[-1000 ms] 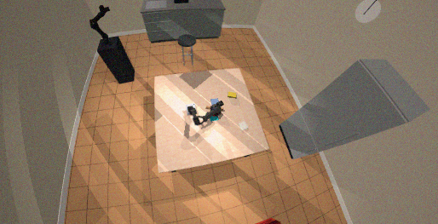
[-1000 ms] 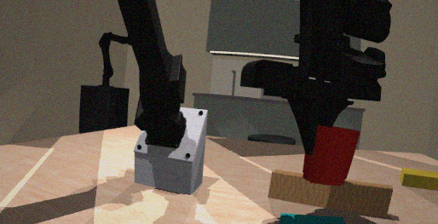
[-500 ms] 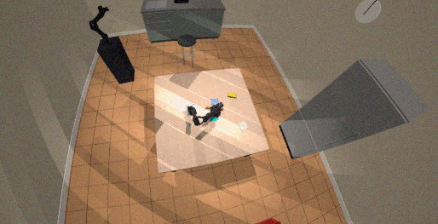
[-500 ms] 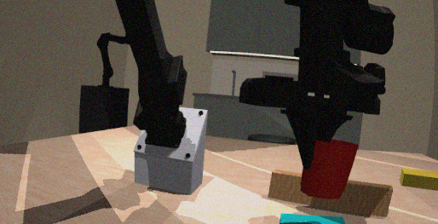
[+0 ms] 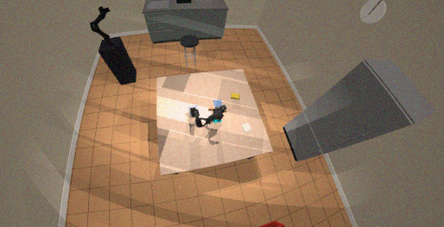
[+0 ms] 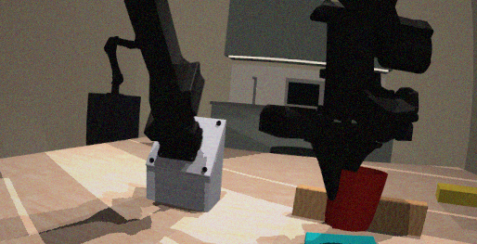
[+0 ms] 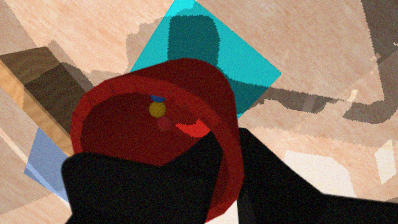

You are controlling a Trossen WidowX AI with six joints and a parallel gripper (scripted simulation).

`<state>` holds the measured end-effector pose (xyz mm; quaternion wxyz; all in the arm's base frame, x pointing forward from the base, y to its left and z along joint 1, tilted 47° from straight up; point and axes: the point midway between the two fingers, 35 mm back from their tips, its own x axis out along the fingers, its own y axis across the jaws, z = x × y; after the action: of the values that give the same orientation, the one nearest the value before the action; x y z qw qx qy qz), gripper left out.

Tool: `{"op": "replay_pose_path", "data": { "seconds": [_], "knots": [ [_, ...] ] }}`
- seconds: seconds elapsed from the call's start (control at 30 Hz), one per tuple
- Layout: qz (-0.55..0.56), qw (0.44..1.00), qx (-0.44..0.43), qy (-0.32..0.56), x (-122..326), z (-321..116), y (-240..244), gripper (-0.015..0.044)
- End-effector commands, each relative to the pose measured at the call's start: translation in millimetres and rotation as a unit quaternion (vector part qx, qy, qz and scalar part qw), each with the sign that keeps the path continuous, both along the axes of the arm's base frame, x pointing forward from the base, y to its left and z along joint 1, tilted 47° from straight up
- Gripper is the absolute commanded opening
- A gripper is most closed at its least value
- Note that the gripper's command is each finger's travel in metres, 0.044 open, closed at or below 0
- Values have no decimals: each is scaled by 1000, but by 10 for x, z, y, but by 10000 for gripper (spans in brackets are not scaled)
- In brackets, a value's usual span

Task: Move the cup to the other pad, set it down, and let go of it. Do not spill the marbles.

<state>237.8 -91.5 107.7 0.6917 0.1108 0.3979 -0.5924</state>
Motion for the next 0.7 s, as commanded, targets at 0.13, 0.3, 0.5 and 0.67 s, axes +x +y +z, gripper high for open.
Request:
{"op": "replay_pose_path", "data": {
  "seconds": [0.13, 0.3, 0.5, 0.67],
  "knots": [
    [1, 1000, -2, 0, -2, -69, -85, 0],
    [1, 1000, -2, 0, -6, -109, -133, 0],
    [1, 1000, -3, 0, -12, -155, -191, 0],
    [1, 1000, -4, 0, -19, -193, -240, 0]
  ]
}}
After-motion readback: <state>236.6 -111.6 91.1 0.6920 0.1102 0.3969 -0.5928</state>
